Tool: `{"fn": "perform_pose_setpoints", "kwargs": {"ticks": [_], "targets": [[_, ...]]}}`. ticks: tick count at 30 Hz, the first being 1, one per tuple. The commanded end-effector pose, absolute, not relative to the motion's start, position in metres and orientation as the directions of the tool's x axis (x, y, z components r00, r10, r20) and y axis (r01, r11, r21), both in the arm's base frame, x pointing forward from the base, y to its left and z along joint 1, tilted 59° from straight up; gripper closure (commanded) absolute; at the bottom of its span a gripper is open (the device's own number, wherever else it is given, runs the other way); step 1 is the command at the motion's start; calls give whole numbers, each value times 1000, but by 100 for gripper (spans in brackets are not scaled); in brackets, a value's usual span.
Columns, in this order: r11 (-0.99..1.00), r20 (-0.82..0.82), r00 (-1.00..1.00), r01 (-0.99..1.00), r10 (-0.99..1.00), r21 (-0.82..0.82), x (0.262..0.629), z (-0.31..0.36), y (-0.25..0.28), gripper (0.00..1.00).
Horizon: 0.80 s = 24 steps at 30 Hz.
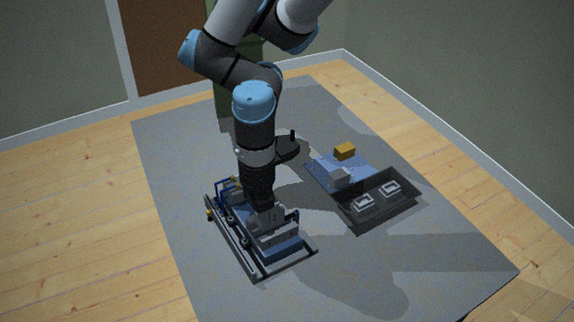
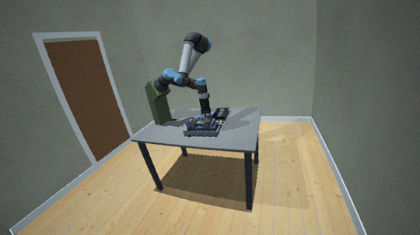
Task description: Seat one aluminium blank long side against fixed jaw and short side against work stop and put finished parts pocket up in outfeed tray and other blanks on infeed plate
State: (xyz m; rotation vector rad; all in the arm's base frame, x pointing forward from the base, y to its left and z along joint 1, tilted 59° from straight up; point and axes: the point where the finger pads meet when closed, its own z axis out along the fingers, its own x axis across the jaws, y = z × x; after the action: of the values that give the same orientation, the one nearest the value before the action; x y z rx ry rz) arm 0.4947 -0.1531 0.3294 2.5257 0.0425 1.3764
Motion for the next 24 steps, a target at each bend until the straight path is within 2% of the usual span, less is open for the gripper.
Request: {"fn": "perform_pose_setpoints", "kwargs": {"ticks": [1,24], "targets": [[-965,822,549,-100,152,244,495,330,-153,100],[-965,822,549,-100,151,244,499,327,-154,100]]}}
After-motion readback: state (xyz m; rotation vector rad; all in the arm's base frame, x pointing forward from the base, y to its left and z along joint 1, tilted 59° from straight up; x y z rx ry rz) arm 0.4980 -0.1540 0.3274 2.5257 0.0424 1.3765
